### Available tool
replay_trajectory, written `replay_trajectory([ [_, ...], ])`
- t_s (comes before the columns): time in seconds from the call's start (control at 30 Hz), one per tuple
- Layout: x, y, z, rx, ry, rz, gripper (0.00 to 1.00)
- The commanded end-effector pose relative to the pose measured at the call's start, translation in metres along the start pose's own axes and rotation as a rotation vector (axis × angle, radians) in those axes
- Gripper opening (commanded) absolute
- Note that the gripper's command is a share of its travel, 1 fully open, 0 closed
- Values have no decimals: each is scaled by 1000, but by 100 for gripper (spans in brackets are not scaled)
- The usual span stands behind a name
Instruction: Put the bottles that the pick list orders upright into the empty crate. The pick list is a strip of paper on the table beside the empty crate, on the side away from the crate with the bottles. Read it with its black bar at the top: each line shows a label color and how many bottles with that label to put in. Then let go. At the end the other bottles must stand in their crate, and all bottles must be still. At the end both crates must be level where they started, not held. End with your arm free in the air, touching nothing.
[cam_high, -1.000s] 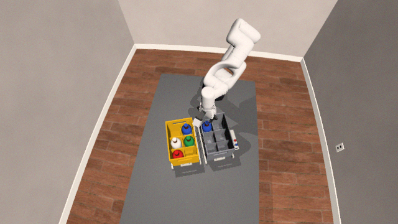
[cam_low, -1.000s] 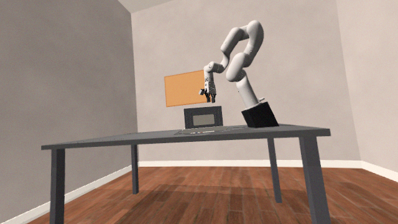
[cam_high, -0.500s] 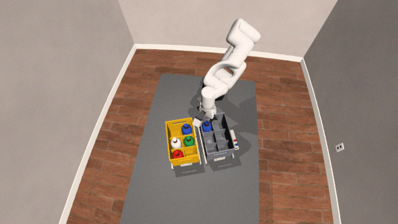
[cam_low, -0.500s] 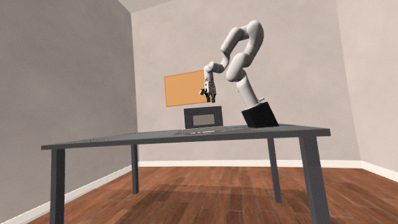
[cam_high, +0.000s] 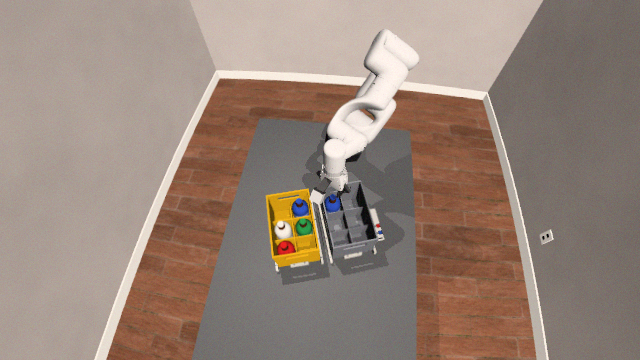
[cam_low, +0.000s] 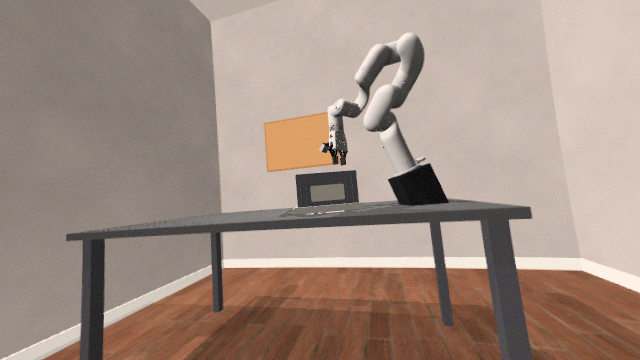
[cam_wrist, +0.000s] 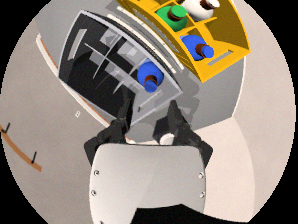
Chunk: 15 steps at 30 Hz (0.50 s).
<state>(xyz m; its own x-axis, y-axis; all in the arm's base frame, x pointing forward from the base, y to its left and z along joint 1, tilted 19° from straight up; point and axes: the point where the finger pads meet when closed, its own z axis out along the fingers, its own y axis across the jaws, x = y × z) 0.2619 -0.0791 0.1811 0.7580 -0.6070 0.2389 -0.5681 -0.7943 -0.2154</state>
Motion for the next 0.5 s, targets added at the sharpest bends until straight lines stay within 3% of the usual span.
replay_trajectory([
  [0.0, 1, -1, -1, 1, 3, -1, 65],
  [0.47, 63, 9, -1, 1, 3, 0, 65],
])
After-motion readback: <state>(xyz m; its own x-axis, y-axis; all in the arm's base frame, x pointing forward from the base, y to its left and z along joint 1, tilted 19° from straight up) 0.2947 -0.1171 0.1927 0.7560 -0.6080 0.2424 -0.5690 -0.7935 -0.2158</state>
